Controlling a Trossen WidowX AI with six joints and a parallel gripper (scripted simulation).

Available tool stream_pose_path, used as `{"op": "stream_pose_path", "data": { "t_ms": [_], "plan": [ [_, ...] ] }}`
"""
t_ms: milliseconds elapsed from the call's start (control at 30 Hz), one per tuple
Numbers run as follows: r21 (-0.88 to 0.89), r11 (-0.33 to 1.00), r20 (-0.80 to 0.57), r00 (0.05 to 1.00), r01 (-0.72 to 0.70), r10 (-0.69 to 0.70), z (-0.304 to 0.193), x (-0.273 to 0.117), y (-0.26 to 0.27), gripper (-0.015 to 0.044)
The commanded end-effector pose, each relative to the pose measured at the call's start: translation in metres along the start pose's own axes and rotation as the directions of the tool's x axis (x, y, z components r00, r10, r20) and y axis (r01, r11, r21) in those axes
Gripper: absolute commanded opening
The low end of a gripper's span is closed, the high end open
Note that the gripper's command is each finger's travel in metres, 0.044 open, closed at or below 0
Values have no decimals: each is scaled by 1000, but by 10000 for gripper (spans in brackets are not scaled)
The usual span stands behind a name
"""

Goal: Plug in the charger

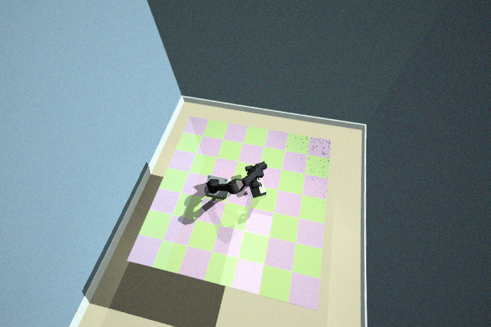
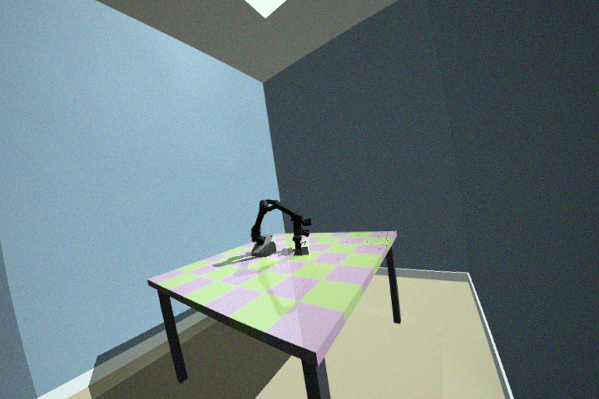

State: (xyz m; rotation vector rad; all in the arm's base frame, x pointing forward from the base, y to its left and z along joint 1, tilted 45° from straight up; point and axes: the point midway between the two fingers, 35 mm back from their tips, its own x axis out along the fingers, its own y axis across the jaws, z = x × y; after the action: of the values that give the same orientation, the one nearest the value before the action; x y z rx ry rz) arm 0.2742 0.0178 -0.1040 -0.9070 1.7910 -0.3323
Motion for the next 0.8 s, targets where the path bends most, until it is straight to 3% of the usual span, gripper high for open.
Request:
{"op": "stream_pose_path", "data": {
  "t_ms": [0,767],
  "plan": [
    [9,1000,18,1000,-1,1,8,-1,-1,0],
    [9,1000,18,1000,-1,1,16,-2,-1,0]
  ]
}}
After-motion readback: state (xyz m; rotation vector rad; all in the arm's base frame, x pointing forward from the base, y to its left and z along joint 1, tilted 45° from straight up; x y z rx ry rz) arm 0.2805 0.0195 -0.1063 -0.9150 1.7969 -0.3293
